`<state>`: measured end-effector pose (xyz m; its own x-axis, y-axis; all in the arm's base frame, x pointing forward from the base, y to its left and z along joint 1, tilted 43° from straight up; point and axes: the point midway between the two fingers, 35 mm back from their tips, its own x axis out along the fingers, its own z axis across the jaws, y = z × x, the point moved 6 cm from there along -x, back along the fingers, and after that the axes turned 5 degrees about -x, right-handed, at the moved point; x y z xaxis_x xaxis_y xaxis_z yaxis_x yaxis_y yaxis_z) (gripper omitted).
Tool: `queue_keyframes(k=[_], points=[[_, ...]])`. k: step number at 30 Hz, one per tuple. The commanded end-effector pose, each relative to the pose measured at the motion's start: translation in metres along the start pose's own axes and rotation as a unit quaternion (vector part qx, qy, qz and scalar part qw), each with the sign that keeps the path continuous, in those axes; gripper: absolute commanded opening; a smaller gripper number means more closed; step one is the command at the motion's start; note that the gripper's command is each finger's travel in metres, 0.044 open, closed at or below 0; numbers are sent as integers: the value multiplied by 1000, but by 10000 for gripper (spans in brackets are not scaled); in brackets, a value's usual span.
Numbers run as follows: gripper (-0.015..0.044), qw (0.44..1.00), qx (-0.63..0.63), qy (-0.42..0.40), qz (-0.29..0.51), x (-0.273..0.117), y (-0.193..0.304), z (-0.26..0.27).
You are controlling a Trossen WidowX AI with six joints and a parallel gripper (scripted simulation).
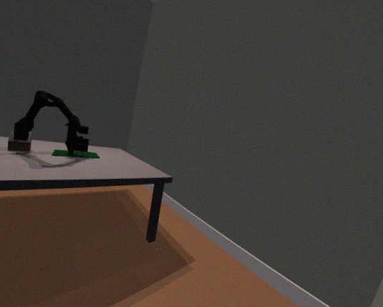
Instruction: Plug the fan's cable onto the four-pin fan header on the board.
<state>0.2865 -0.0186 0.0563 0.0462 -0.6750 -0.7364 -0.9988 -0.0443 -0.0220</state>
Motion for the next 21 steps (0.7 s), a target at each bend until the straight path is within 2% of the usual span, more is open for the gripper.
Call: queue_keyframes(k=[1,3,8,13,21], points=[[7,1000,0,0,0,0,0,0],[0,1000,0,0,0,-3,0,0],[0,1000,-2,1,-1,-50,0,1],[0,1000,-13,1,-1,-49,-2,5],[0,990,-139,-1,-1,-49,-14,57]])
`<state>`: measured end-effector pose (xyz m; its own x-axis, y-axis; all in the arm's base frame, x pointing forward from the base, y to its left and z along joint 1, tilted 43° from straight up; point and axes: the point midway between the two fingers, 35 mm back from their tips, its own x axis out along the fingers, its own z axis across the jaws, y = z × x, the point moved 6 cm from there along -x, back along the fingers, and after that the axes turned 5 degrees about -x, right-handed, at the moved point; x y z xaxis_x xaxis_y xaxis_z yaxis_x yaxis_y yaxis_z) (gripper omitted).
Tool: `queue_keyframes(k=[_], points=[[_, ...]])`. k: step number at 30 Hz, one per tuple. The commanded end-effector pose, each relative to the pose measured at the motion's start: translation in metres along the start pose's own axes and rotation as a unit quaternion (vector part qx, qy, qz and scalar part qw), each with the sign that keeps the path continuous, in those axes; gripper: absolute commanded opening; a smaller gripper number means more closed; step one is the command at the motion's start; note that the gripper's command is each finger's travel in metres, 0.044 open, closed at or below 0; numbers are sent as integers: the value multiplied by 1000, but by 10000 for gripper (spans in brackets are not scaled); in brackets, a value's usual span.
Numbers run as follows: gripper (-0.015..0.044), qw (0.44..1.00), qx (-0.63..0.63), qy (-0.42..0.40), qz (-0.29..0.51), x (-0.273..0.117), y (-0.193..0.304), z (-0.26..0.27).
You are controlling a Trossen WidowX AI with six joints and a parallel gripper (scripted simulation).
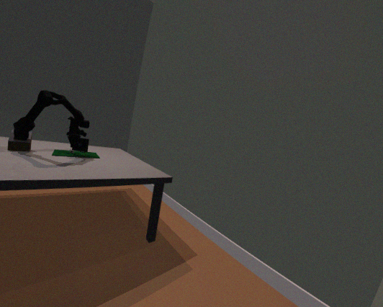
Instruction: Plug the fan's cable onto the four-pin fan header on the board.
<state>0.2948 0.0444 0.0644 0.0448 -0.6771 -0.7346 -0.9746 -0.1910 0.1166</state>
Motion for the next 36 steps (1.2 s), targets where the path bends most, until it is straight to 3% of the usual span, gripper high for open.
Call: queue_keyframes(k=[1,36], points=[[0,999,-54,-2,-2,-1,-9,22],[0,997,-76,-1,-2,11,-5,32]])
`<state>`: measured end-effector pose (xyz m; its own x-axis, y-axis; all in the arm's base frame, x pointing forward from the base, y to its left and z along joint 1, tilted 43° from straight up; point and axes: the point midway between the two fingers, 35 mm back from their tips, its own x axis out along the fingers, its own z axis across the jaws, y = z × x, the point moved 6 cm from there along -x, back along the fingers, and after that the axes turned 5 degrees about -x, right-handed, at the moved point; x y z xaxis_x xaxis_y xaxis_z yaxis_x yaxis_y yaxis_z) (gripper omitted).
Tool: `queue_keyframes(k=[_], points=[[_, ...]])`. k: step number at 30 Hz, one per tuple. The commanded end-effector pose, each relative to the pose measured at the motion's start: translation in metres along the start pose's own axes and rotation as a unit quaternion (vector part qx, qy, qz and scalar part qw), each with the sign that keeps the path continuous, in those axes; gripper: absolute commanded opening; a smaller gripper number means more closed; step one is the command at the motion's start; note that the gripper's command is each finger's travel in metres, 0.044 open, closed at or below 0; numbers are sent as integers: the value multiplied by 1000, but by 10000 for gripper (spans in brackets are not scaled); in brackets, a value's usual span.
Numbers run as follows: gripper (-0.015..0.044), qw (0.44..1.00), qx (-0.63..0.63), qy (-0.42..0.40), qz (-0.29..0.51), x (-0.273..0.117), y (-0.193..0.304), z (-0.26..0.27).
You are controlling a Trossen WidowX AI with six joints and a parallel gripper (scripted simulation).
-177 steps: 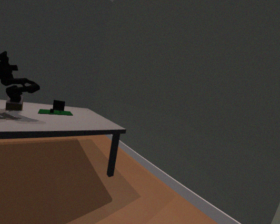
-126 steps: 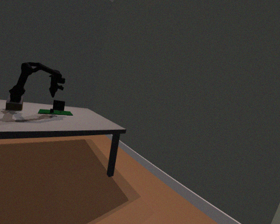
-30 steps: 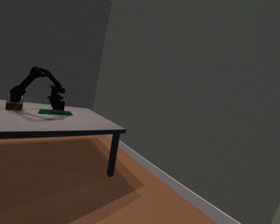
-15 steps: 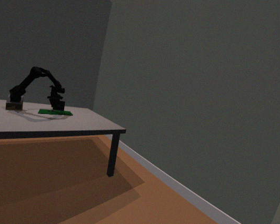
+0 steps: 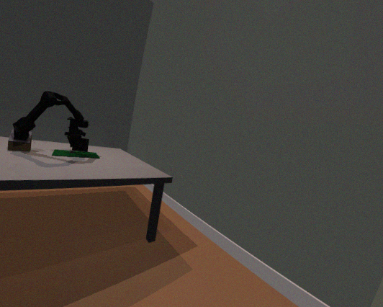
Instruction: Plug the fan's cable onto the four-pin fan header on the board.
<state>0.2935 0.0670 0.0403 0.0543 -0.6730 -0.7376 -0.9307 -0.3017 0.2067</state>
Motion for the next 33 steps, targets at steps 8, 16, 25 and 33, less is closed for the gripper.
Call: queue_keyframes(k=[8,16,25,33], points=[[0,1000,0,0,3,18,2,0],[0,1000,-5,0,3,18,1,-2],[0,1000,-5,0,3,18,1,-2],[0,1000,-4,0,3,20,1,-2]])
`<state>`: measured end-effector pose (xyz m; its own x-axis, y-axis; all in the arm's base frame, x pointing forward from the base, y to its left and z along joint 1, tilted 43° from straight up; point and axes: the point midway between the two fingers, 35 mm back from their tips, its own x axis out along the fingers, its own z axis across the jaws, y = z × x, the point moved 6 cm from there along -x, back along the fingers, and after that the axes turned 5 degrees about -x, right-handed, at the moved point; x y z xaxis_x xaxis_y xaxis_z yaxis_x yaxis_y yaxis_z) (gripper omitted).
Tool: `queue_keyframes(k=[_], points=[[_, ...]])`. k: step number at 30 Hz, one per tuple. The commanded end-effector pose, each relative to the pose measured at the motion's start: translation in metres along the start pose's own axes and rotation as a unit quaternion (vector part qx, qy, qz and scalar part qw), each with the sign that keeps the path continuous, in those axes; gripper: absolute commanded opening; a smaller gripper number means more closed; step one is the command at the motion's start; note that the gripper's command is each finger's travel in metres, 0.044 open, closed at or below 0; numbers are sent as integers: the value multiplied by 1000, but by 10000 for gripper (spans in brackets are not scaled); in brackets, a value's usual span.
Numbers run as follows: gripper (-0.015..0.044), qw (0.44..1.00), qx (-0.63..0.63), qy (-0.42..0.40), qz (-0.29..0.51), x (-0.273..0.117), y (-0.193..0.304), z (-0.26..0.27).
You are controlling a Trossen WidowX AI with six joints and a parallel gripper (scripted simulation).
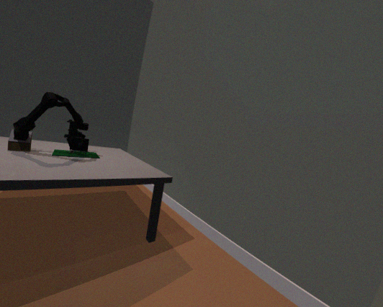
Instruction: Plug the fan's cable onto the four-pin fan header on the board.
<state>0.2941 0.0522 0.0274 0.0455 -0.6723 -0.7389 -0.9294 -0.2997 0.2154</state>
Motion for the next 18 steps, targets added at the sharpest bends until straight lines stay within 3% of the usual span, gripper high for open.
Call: queue_keyframes(k=[1,18], points=[[0,1000,-2,2,-1,1,0,0],[0,1000,-2,2,-1,5,0,0]])
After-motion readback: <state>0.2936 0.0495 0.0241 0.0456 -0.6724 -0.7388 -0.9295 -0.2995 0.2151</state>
